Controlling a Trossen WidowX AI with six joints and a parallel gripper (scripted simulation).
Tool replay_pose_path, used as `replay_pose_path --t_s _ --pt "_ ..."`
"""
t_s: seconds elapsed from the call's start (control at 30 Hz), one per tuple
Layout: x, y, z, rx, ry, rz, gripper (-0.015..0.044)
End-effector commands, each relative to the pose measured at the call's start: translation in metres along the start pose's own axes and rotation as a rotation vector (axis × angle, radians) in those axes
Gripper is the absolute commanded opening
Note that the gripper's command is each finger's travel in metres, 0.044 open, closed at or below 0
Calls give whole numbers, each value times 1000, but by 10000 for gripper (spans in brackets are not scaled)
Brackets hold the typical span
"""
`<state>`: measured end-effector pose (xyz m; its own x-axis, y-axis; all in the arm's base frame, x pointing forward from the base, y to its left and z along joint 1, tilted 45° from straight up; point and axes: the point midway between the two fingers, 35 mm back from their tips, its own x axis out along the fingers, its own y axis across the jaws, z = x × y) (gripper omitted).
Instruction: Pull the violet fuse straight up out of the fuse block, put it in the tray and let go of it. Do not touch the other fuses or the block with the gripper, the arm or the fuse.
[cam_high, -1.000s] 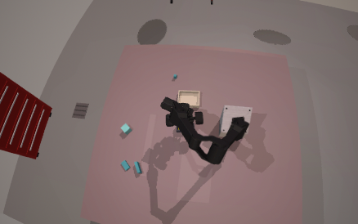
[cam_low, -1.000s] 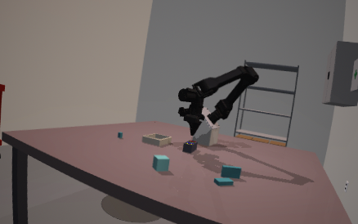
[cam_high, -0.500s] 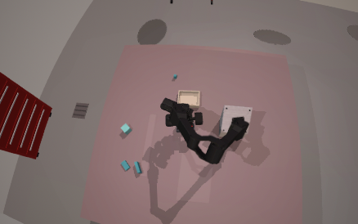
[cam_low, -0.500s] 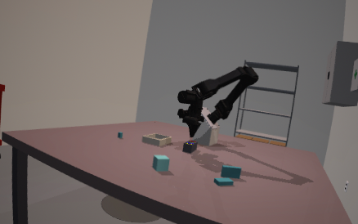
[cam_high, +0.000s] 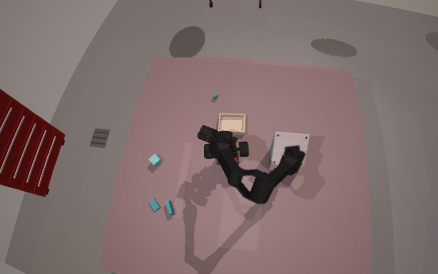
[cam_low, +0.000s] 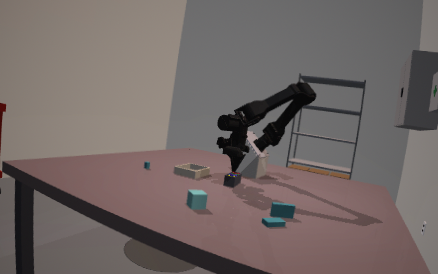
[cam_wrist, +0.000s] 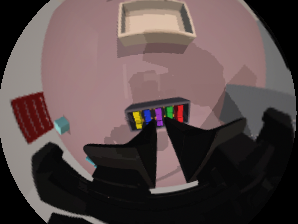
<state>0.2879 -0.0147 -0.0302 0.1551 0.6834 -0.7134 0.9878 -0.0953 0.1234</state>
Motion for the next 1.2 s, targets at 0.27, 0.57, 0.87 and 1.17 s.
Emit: replay_pose_path --t_s 0.27,0.57,0.87,1.17 --pt "8 -1 -1 6 4 -2 63" --pt "14 -1 -1 6 5 -2 63" --pt "17 -1 0 1 2 -3 57" --pt "17 -1 0 1 2 -3 0"
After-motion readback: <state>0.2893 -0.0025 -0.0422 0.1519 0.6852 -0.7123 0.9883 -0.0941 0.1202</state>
